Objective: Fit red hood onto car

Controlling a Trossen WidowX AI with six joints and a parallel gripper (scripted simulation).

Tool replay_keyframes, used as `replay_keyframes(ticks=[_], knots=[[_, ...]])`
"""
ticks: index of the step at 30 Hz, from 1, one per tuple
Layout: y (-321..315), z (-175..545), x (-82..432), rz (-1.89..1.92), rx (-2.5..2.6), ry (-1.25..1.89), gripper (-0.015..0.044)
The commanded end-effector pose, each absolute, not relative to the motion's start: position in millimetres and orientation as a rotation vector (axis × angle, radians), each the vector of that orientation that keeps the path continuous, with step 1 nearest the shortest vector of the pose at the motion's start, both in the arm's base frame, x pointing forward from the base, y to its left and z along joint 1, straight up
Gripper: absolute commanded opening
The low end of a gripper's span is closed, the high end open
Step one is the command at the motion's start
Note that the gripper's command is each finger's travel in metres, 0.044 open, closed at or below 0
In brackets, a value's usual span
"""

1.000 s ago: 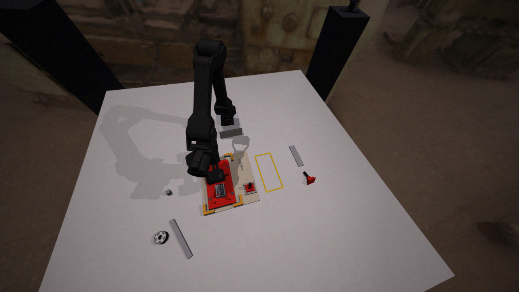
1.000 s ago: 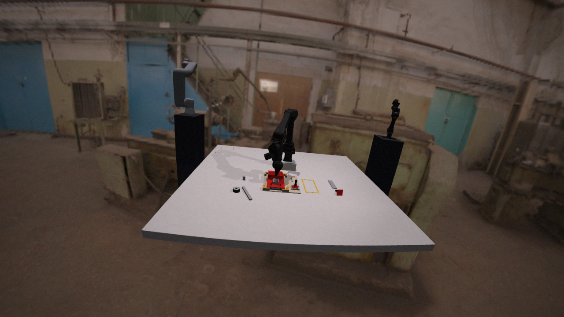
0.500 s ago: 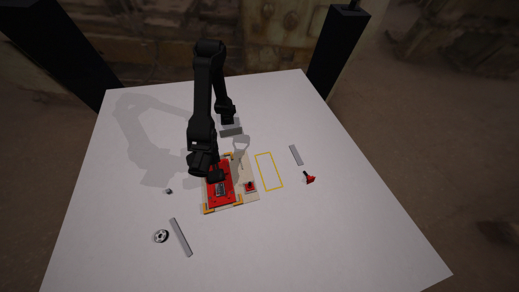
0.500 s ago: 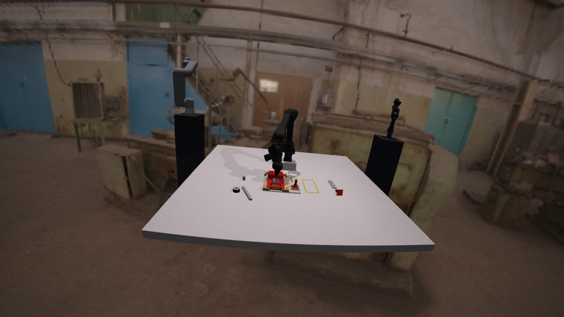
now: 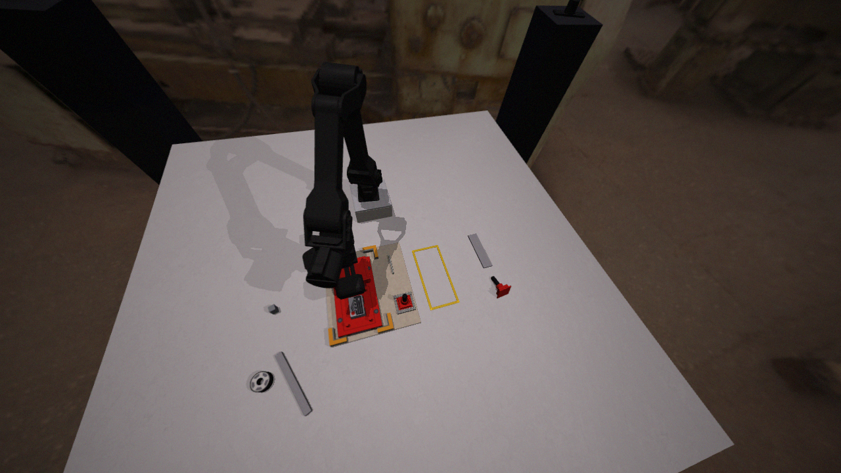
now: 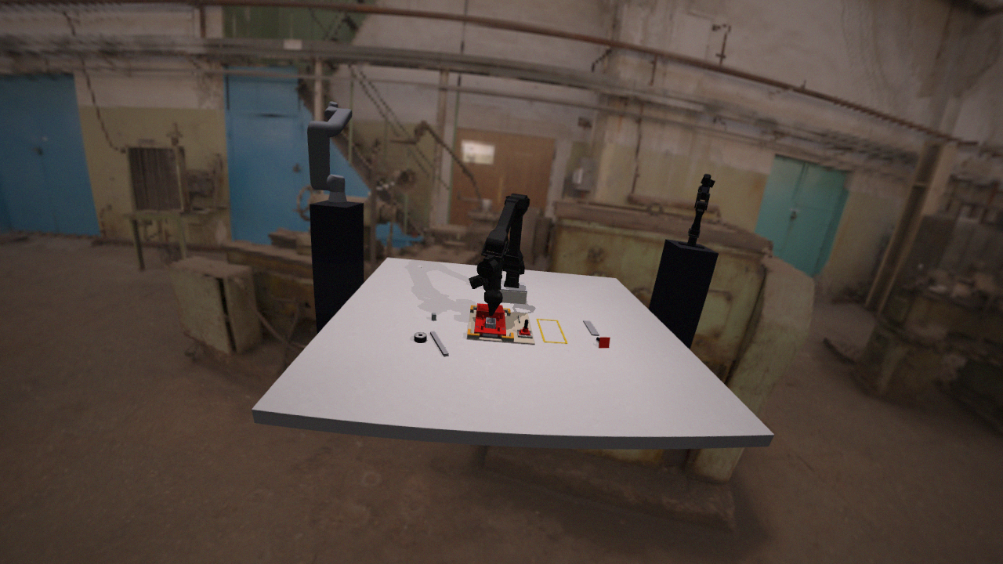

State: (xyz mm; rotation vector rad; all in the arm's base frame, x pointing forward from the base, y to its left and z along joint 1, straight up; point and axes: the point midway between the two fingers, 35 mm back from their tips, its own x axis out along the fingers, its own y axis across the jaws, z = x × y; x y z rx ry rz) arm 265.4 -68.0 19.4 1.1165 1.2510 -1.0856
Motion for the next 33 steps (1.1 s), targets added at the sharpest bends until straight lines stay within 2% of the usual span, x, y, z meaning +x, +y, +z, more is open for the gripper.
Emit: replay_keyframes(ticks=[1, 6, 9, 19, 30, 33], knots=[[-68, 17, 265, -1.094, 1.116, 1.248, 0.044], [-68, 14, 265, -1.094, 1.116, 1.248, 0.044], [-68, 16, 265, -1.086, 1.116, 1.251, 0.0361], [-68, 16, 265, -1.086, 1.116, 1.251, 0.0295], [-68, 31, 265, -1.086, 1.116, 1.252, 0.0006], [-68, 37, 265, -1.086, 1.116, 1.252, 0.0]])
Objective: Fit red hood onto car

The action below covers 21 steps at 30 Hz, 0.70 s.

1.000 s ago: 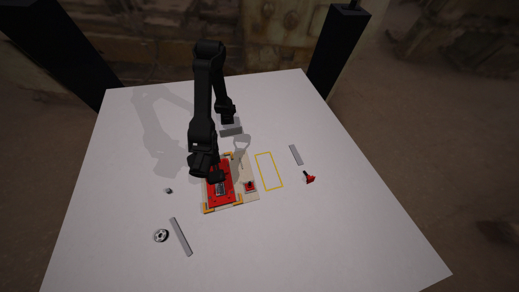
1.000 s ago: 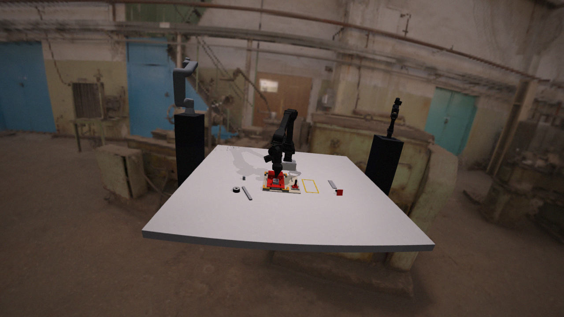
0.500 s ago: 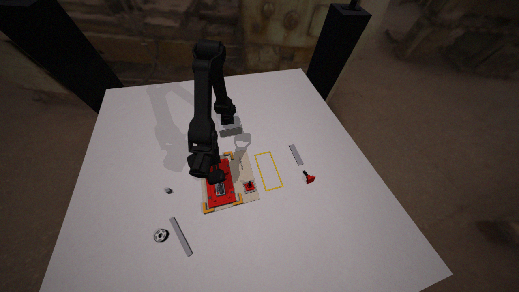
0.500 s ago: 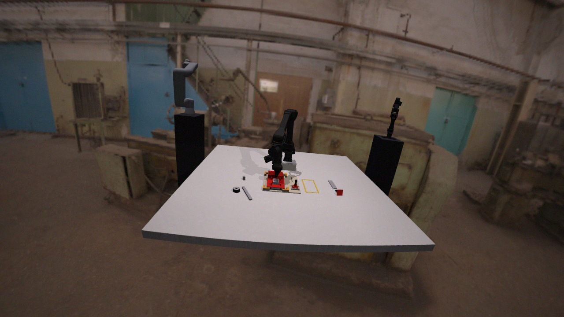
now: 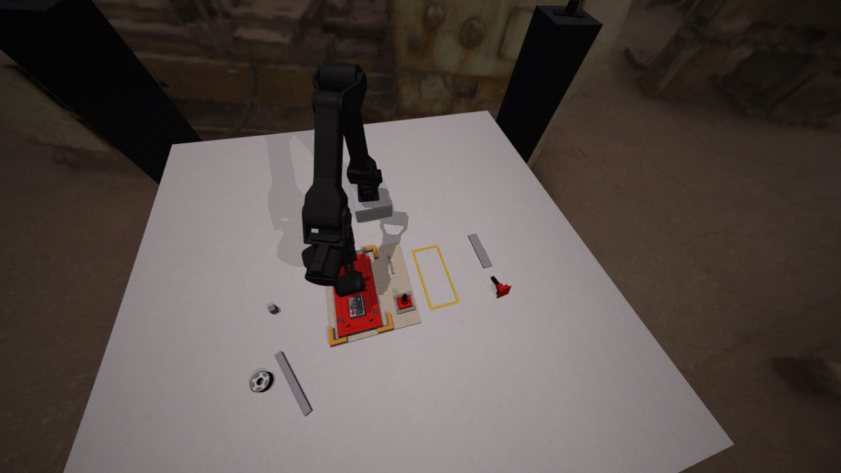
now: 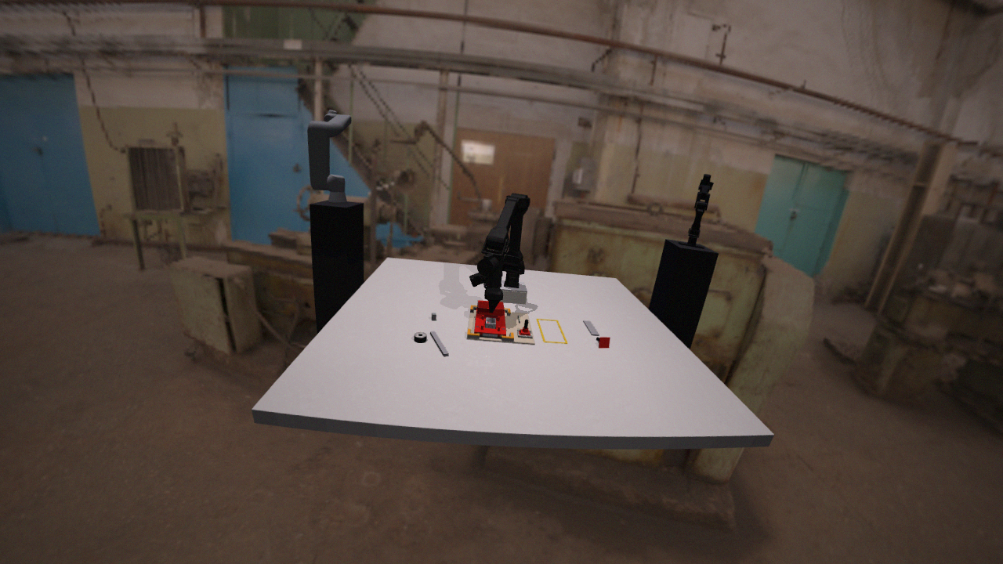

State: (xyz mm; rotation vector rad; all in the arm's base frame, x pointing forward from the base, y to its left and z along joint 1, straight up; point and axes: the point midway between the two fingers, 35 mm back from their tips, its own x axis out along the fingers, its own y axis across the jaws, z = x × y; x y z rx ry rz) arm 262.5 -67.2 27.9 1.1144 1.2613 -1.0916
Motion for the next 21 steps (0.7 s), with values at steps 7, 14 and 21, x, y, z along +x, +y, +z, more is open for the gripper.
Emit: replay_keyframes(ticks=[7, 14, 21], knots=[[-68, 57, 264, -1.086, 1.117, 1.252, 0.0], [-68, 76, 264, -1.086, 1.117, 1.252, 0.0], [-68, 88, 264, -1.086, 1.117, 1.252, 0.0]])
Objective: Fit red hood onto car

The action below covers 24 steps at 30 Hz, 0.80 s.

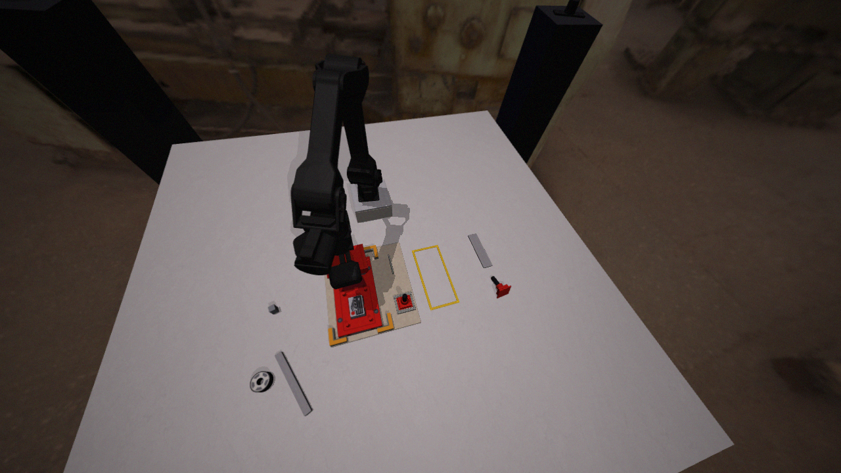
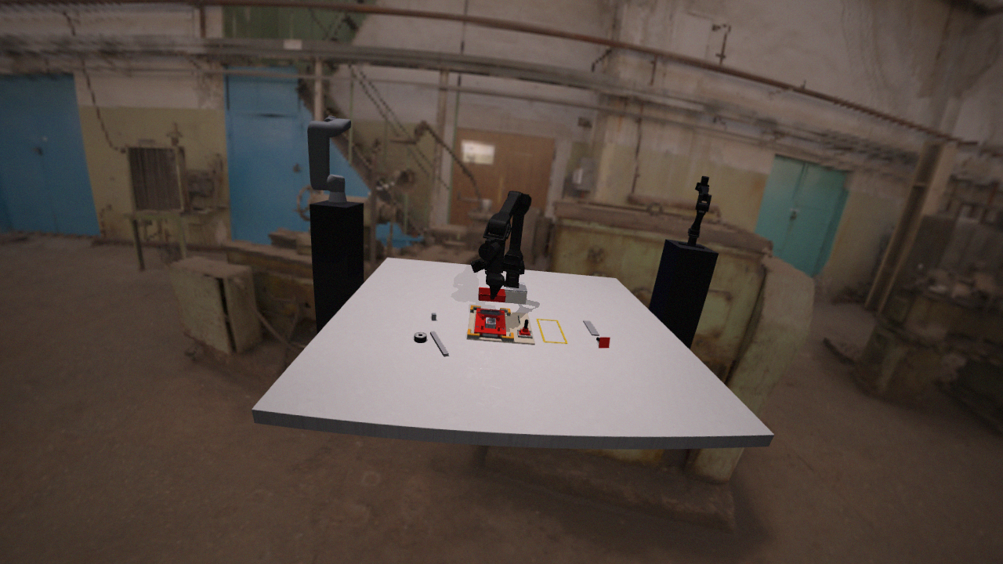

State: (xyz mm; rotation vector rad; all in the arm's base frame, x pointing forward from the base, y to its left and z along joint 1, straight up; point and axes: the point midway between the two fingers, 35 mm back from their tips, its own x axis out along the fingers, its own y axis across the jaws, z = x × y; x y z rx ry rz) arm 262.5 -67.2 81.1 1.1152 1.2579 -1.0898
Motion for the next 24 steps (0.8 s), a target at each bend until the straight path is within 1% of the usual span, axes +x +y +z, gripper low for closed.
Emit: replay_keyframes(ticks=[1, 5, 24], knots=[[-68, 89, 264, -1.086, 1.117, 1.252, 0.0], [-67, 85, 265, -1.056, 1.081, 1.275, 0.0], [-65, 91, 301, -0.619, 0.635, 1.455, 0.0]])
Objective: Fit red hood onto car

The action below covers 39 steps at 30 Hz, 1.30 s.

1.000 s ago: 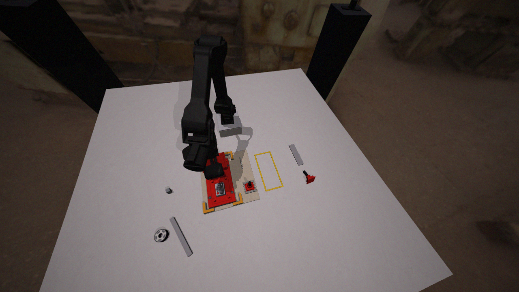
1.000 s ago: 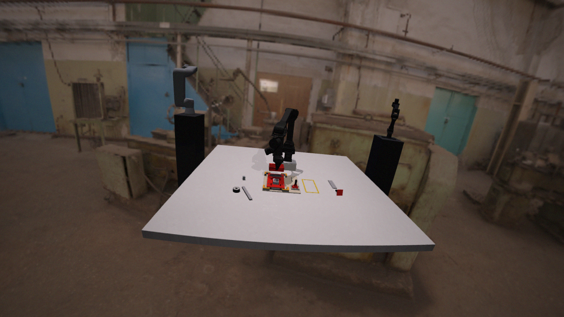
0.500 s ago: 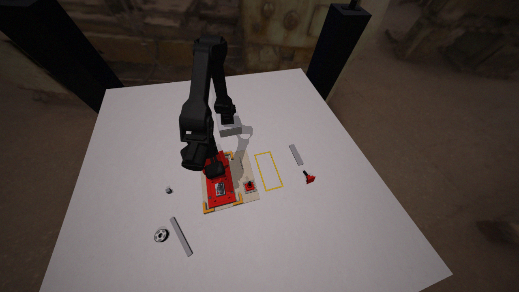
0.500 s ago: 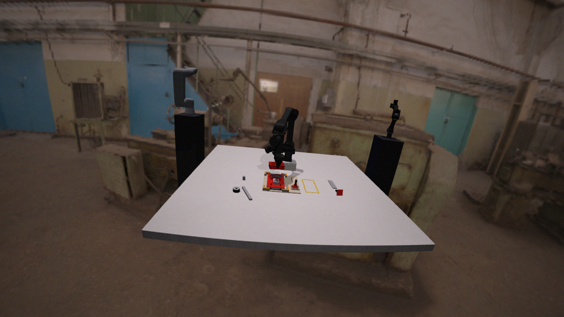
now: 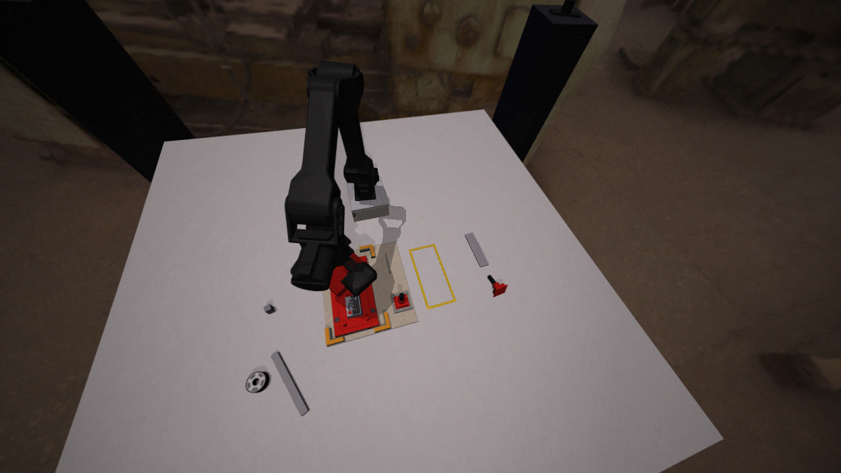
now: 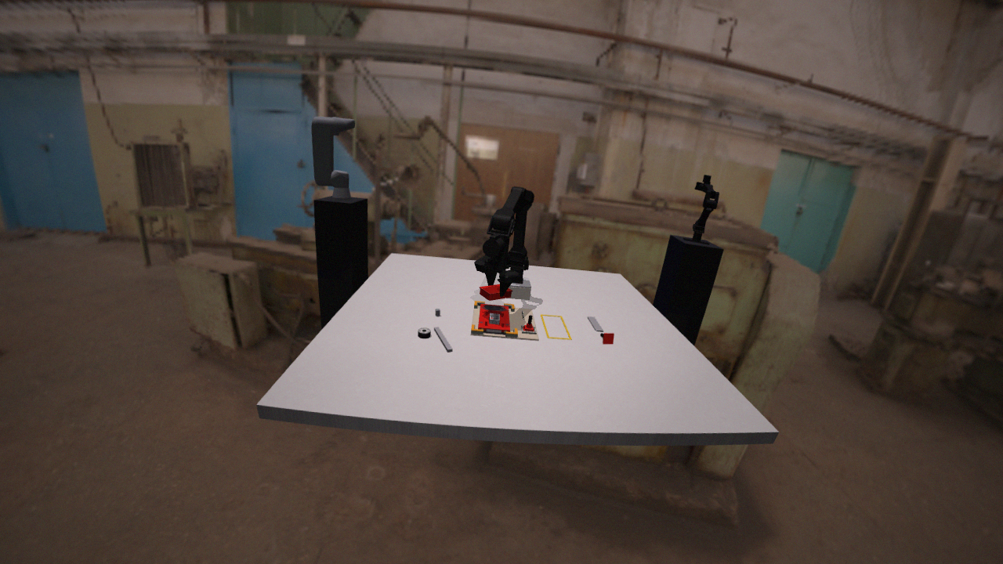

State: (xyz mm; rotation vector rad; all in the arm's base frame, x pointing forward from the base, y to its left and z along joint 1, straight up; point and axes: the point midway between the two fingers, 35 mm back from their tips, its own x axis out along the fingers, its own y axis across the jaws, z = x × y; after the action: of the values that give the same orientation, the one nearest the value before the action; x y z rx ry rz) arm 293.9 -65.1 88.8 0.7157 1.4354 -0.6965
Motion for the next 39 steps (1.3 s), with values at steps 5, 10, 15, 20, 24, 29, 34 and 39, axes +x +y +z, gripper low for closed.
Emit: replay_keyframes(ticks=[5, 10, 15, 20, 24, 29, 34, 39], knots=[[-63, 92, 310, -0.502, 0.516, 1.486, 0.0], [-62, 93, 319, -0.385, 0.396, 1.509, 0.0], [-61, 93, 329, -0.267, 0.275, 1.526, 0.0], [-59, 94, 337, -0.15, 0.154, 1.537, 0.0], [-57, 94, 343, -0.056, 0.057, 1.541, 0.0], [-54, 94, 351, 0.057, -0.06, 1.541, 0.0], [-54, 94, 352, 0.072, -0.076, 1.541, 0.0], [-54, 91, 351, 0.072, -0.076, 1.541, 0.0]])
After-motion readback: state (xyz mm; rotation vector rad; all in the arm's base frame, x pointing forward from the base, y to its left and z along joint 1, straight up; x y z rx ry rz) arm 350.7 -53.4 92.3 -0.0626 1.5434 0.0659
